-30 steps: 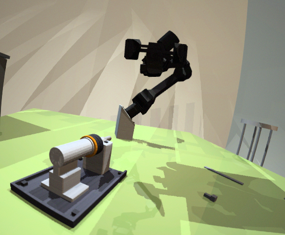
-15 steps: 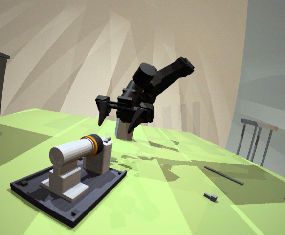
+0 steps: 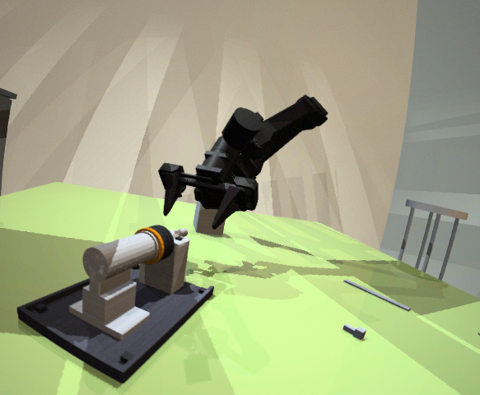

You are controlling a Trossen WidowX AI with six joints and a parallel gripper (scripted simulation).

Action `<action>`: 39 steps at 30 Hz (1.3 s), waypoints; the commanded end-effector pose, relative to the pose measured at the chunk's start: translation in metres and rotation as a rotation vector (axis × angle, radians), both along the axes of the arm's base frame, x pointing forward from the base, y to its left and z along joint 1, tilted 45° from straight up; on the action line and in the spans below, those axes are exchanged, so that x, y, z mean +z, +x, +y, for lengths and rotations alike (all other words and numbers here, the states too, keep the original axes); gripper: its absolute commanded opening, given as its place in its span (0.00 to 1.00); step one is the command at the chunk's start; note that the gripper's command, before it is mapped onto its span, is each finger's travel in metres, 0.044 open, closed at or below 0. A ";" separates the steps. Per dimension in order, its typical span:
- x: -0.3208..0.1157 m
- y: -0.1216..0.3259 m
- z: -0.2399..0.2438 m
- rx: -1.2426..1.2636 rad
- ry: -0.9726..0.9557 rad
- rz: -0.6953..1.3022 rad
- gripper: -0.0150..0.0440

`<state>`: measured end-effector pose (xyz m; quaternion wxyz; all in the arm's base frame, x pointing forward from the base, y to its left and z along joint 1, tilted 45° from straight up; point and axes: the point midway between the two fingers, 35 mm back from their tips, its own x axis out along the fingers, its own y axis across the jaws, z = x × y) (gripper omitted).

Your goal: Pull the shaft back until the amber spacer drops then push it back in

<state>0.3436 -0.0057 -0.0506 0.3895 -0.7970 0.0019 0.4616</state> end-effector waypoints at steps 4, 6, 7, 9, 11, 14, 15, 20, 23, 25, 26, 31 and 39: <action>-0.001 0.001 -0.001 0.001 -0.005 0.001 1.00; -0.001 0.001 -0.001 0.001 -0.005 0.001 1.00; -0.001 0.001 -0.001 0.001 -0.005 0.001 1.00; -0.001 0.001 -0.001 0.001 -0.005 0.001 1.00; -0.001 0.001 -0.001 0.001 -0.005 0.001 1.00; -0.001 0.001 -0.001 0.001 -0.005 0.001 1.00; -0.001 0.001 -0.001 0.001 -0.005 0.001 1.00; -0.001 0.001 -0.001 0.001 -0.005 0.001 1.00; -0.006 0.007 -0.004 -0.107 0.090 0.103 1.00; -0.012 0.015 -0.009 -0.261 0.213 0.244 1.00; -0.014 0.019 -0.012 -0.340 0.272 0.315 1.00; -0.022 0.033 -0.021 -0.757 0.530 0.667 1.00; -0.022 0.044 -0.023 -1.462 0.798 1.216 1.00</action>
